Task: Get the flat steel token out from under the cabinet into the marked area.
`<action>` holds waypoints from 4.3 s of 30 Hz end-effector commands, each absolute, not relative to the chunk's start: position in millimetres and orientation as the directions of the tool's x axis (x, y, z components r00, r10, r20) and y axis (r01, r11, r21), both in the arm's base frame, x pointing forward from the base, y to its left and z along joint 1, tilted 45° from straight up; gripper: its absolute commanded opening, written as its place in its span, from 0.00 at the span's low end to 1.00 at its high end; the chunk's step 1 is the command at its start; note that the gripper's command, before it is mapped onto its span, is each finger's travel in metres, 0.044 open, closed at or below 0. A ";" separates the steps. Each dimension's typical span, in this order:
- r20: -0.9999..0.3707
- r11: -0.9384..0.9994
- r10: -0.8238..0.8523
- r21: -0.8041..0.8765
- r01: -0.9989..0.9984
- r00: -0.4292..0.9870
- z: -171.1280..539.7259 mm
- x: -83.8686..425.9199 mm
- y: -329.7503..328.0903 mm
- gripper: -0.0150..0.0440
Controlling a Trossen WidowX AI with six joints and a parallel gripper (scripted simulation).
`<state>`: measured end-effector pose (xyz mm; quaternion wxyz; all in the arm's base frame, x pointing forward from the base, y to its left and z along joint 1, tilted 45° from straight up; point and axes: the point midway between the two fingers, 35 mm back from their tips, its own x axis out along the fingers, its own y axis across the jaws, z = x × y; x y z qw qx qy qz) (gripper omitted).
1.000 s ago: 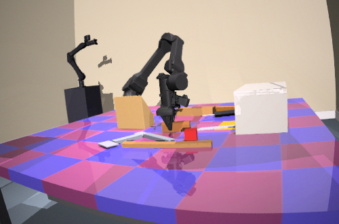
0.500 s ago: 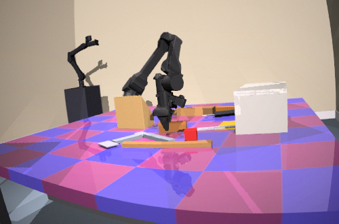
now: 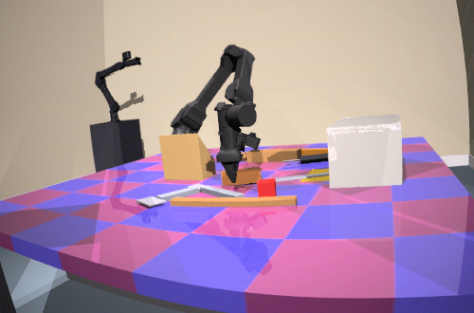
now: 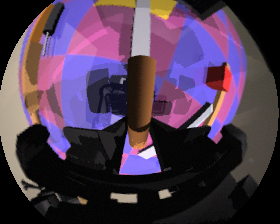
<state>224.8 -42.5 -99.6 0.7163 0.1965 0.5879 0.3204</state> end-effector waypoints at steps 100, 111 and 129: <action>-0.713 0.666 0.693 0.581 -0.468 0.101 -34.0 267.1 15.5 0.25; -0.713 0.665 0.694 0.581 -0.468 0.101 -26.5 265.3 23.6 0.25; -0.712 0.665 0.695 0.582 -0.468 0.101 -13.9 263.0 36.9 0.25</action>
